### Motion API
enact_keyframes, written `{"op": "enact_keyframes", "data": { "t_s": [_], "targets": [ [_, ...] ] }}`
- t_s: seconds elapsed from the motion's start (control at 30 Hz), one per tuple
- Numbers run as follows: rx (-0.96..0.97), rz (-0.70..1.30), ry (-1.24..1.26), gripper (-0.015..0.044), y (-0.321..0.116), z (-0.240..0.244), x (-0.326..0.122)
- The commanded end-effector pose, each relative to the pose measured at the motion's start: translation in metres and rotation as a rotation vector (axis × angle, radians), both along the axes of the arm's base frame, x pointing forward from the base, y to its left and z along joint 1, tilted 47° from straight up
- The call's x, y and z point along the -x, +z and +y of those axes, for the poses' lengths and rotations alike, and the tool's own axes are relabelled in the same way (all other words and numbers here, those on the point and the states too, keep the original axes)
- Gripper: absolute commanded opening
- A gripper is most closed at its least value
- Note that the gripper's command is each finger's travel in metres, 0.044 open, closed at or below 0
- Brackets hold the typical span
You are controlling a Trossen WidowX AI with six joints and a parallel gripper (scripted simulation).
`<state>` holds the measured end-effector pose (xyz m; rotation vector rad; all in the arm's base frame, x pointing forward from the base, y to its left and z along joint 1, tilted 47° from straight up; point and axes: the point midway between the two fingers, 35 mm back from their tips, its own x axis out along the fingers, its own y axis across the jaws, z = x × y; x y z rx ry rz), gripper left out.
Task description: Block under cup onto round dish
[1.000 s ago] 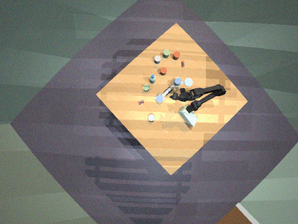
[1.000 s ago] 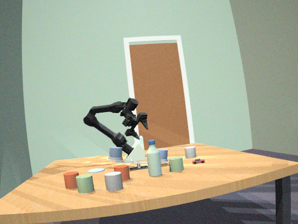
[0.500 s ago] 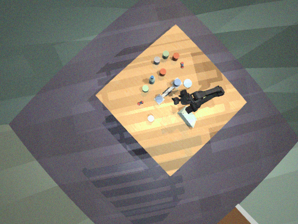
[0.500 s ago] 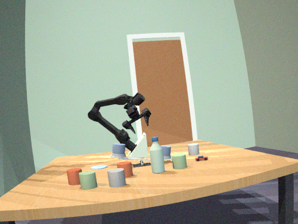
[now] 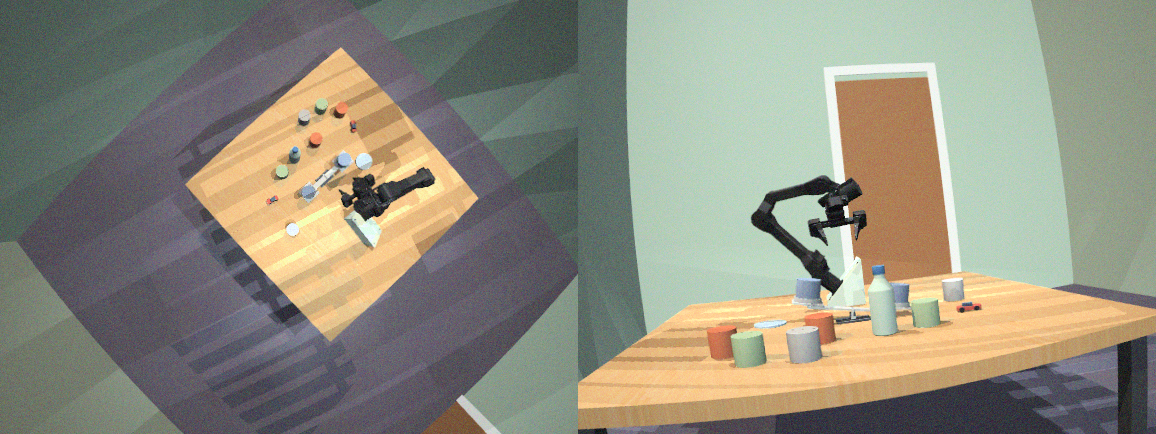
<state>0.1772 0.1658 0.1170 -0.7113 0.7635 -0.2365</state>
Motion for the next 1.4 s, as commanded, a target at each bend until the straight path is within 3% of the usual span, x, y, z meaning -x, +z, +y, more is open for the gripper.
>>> {"op": "enact_keyframes", "data": {
  "t_s": [0.0,0.3,0.9,1.37],
  "targets": [
    [0.073,0.0,0.051,0.044,0.005,0.003,0.0],
    [0.11,0.035,0.059,0.044,0.003,0.006,-0.002],
    [0.479,0.498,0.197,0.044,-0.039,0.033,-0.04],
    [0.65,0.888,0.353,0.044,-0.087,0.041,-0.073]
  ]
}}
